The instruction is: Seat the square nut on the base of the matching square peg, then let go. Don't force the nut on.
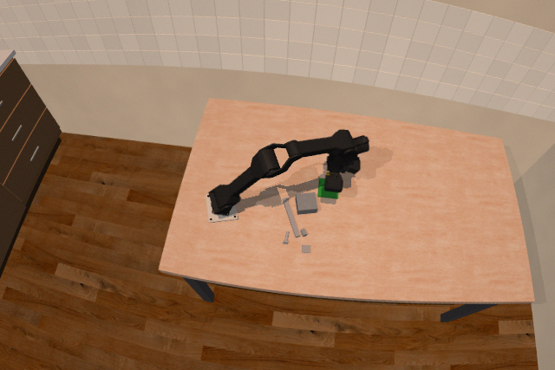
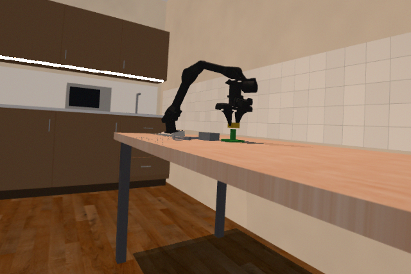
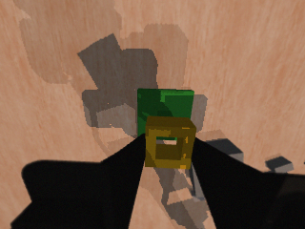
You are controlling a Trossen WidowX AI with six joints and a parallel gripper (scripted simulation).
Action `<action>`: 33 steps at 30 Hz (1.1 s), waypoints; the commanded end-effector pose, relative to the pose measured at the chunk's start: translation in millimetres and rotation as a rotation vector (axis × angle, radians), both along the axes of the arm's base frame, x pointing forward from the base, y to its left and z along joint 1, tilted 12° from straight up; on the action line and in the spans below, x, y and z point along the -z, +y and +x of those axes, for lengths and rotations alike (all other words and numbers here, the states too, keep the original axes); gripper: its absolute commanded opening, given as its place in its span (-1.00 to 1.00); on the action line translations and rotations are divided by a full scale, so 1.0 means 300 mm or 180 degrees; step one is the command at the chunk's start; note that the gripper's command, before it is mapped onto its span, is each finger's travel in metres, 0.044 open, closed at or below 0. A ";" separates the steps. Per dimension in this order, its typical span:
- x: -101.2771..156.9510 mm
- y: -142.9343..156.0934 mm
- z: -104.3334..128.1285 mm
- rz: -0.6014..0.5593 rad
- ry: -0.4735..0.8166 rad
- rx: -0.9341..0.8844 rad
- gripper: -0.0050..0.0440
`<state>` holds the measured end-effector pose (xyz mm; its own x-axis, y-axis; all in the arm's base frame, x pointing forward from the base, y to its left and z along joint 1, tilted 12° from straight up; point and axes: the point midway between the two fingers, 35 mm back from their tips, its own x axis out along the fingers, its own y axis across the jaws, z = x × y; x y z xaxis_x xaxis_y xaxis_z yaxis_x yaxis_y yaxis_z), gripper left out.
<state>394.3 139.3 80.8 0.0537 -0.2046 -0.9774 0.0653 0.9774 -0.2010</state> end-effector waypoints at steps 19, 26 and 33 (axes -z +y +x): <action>-0.032 0.002 0.008 0.0028 -0.0083 -0.0022 -1.00; -0.028 0.001 0.008 0.0028 -0.0083 -0.0022 -1.00; -0.022 -0.001 0.008 0.0028 -0.0083 -0.0022 -1.00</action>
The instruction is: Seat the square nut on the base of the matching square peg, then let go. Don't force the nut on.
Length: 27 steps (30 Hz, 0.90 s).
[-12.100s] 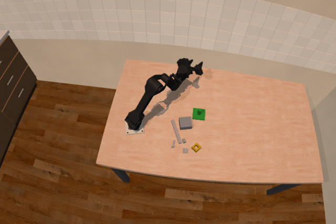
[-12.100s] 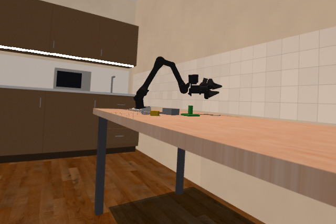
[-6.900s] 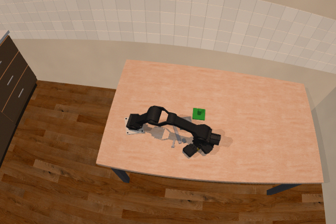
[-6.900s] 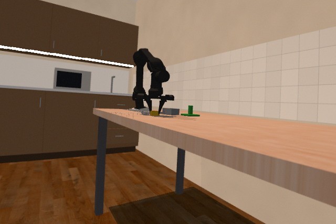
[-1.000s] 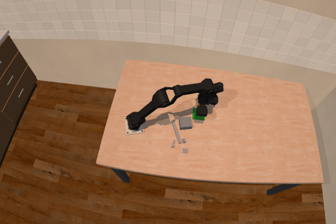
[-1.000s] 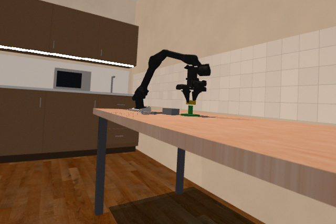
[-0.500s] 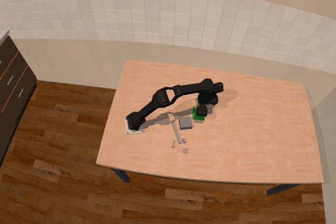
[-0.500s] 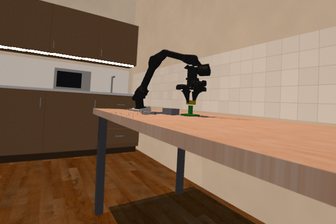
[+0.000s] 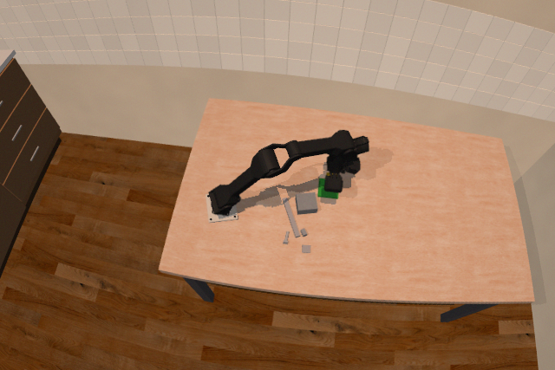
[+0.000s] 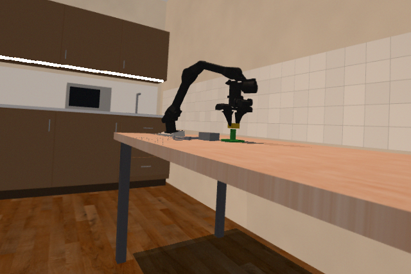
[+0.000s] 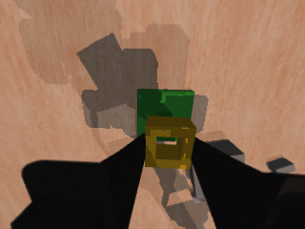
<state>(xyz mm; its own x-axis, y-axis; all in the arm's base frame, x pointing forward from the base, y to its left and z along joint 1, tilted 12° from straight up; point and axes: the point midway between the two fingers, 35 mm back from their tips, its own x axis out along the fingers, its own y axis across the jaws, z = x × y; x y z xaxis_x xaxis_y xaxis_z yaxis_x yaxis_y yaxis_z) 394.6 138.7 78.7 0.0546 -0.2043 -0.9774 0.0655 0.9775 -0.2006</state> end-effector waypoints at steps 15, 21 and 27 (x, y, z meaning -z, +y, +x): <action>-0.025 0.000 0.007 0.0027 -0.0080 -0.0021 -1.00; -0.022 -0.001 0.008 0.0027 -0.0080 -0.0021 -1.00; -0.019 -0.002 0.008 0.0027 -0.0080 -0.0021 -1.00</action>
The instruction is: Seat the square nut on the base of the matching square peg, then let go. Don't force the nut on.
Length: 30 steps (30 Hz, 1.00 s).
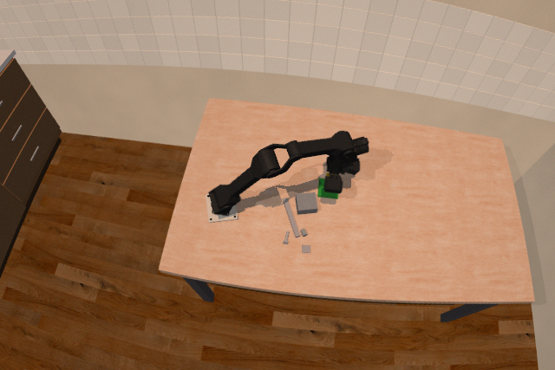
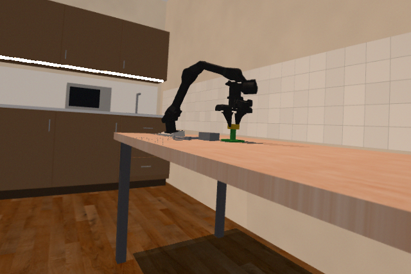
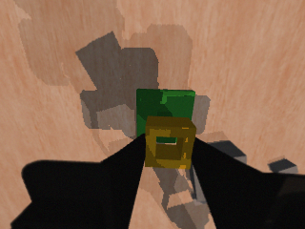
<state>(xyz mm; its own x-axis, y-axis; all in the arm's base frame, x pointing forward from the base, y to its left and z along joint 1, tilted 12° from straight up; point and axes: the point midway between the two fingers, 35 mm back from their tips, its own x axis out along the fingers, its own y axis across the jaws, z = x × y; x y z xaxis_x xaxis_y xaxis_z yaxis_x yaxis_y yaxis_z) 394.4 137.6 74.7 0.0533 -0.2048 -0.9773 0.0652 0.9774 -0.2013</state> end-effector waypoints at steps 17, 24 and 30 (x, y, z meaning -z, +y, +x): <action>-0.019 0.000 0.011 0.0042 -0.0100 -0.0005 -1.00; -0.011 -0.002 0.012 0.0044 -0.0103 -0.0002 -1.00; -0.006 -0.003 0.013 0.0044 -0.0103 -0.0002 -1.00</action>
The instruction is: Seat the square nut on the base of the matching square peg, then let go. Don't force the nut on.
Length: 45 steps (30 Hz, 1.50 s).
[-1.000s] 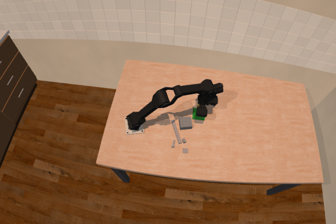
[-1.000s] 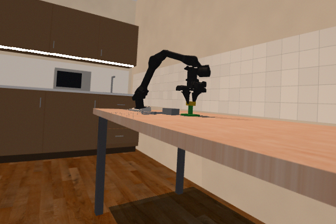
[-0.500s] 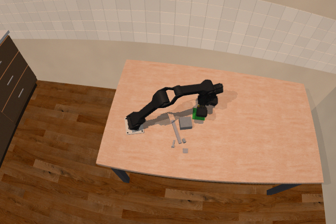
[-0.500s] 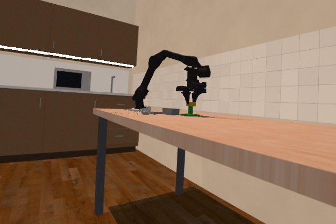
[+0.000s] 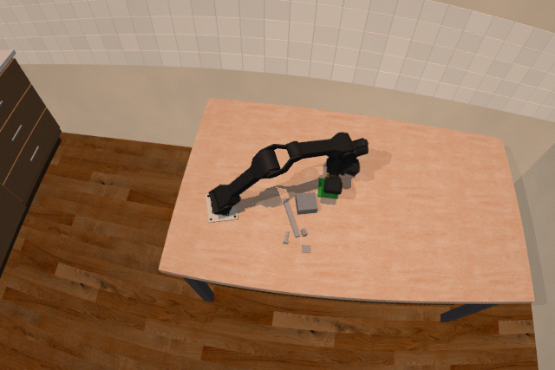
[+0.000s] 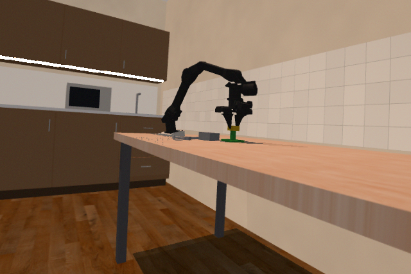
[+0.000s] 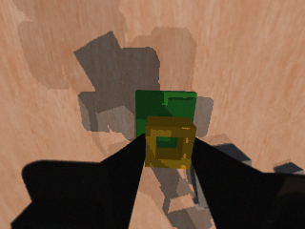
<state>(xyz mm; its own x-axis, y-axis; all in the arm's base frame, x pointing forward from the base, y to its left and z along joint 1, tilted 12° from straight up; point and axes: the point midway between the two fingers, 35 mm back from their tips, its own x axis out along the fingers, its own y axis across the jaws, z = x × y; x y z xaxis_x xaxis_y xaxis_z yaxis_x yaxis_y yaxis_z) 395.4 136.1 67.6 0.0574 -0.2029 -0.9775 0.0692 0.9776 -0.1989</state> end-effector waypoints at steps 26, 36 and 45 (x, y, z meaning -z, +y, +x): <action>-0.010 -0.002 0.011 0.0037 -0.0088 -0.0012 -1.00; -0.002 -0.004 0.012 0.0037 -0.0088 -0.0012 -1.00; 0.005 -0.005 0.012 0.0037 -0.0088 -0.0012 -1.00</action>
<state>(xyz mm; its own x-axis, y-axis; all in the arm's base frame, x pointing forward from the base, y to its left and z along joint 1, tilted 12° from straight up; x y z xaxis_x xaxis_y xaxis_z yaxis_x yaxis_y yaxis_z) 395.8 133.6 57.5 0.0579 -0.2025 -0.9776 0.0719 0.9775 -0.1983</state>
